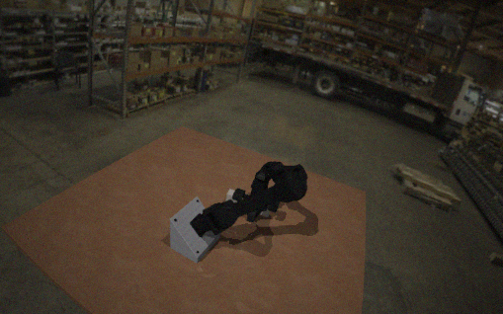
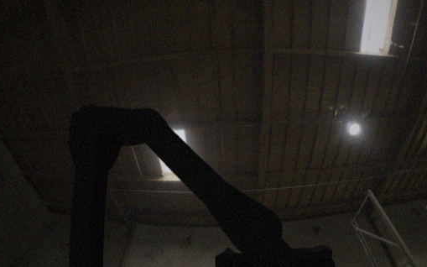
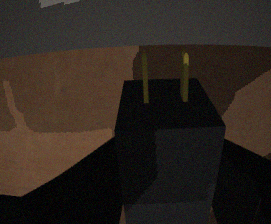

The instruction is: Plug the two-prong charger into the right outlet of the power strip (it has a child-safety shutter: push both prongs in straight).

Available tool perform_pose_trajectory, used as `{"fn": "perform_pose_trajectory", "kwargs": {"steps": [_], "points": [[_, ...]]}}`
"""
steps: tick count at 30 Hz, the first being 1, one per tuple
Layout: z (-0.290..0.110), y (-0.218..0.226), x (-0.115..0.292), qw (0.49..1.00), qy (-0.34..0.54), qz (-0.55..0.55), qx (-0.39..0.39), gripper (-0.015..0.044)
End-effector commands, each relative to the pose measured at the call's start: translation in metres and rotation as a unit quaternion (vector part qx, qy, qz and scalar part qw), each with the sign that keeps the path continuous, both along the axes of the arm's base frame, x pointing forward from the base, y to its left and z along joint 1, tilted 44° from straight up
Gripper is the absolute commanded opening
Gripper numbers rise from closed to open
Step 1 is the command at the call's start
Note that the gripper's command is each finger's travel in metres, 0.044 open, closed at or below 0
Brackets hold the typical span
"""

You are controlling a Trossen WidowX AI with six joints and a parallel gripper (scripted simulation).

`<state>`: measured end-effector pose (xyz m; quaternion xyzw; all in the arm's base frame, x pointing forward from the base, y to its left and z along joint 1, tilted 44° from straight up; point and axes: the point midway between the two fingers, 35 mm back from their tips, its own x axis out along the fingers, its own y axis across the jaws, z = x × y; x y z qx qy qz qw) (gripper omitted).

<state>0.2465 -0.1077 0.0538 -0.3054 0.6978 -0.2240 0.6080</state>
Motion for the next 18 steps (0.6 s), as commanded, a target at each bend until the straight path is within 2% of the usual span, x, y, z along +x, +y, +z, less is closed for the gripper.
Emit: {"fn": "perform_pose_trajectory", "kwargs": {"steps": [1,18], "points": [[0.0003,-0.0004,0.0019,1.000,-0.001,-0.001,-0.003,0.0000],[-0.0001,0.0002,0.0048,1.000,-0.001,-0.001,-0.003,0.0000]]}}
